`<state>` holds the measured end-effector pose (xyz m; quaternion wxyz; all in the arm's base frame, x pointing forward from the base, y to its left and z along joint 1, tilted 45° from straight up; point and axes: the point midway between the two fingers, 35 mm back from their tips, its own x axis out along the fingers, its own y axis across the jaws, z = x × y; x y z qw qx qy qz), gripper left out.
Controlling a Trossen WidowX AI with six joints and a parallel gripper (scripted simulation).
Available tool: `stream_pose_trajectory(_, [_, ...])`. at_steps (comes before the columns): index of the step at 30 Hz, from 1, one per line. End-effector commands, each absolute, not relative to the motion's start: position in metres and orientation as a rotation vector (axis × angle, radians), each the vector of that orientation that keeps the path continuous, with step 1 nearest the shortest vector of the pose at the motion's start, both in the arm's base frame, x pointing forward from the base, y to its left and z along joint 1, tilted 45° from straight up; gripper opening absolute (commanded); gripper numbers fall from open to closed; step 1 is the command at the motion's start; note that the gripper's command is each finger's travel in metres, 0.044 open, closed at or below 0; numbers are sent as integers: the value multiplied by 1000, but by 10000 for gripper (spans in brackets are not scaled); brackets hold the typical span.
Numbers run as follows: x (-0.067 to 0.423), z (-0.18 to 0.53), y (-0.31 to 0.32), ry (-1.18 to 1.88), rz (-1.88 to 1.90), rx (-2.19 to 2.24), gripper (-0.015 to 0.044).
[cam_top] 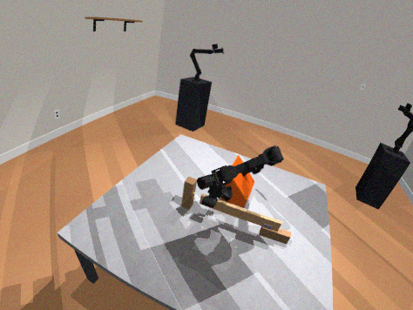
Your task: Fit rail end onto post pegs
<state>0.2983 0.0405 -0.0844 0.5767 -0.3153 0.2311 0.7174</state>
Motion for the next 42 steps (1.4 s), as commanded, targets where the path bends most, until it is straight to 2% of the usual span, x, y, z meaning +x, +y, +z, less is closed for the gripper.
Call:
stream_pose_trajectory(1, [299,-82,38,537,1676,-736,0])
stream_pose_trajectory(42, [299,-85,36,537,1676,-736,0])
